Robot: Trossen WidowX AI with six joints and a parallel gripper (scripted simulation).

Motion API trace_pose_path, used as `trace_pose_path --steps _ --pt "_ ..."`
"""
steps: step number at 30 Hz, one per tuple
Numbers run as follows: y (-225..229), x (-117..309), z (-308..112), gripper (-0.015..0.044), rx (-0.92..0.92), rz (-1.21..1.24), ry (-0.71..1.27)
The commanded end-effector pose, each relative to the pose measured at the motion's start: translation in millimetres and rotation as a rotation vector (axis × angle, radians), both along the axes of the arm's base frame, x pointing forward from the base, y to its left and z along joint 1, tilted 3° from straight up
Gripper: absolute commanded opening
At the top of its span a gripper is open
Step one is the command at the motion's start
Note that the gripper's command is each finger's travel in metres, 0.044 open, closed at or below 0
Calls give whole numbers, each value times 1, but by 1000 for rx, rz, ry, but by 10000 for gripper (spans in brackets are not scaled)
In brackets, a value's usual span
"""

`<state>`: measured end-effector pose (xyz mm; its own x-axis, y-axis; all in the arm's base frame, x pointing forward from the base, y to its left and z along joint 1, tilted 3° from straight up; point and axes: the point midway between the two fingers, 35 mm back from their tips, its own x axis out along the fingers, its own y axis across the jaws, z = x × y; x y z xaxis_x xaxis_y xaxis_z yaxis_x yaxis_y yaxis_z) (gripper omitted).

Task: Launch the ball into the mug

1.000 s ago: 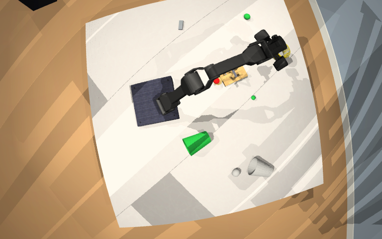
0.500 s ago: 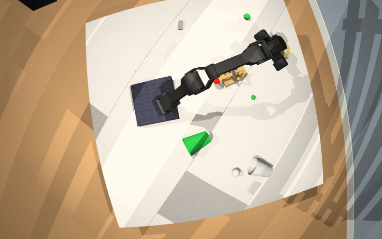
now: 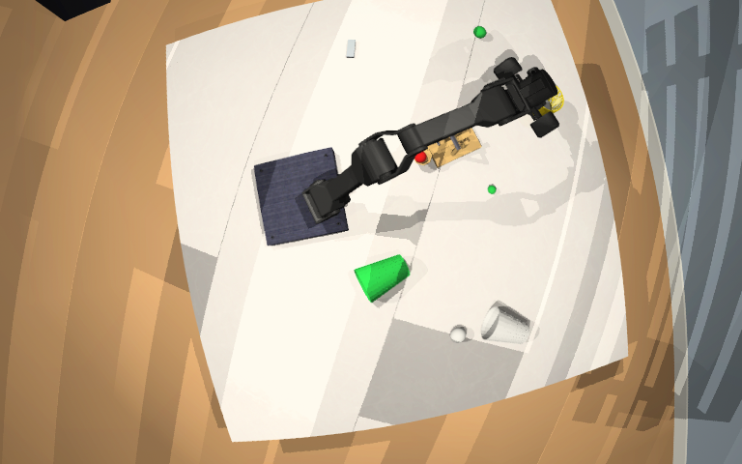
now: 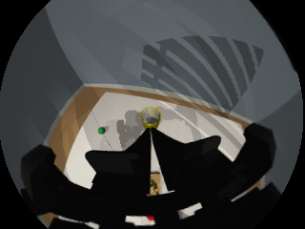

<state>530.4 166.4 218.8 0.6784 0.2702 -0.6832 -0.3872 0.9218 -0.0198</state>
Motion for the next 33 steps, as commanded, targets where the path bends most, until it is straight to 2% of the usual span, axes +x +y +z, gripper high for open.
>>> trace_pose_path --steps 1,18,33 --pt "0 0 -1 0 -1 6 0" --pt "25 -68 -68 0 -333 174 215" --pt "29 -141 -112 0 -681 399 403"
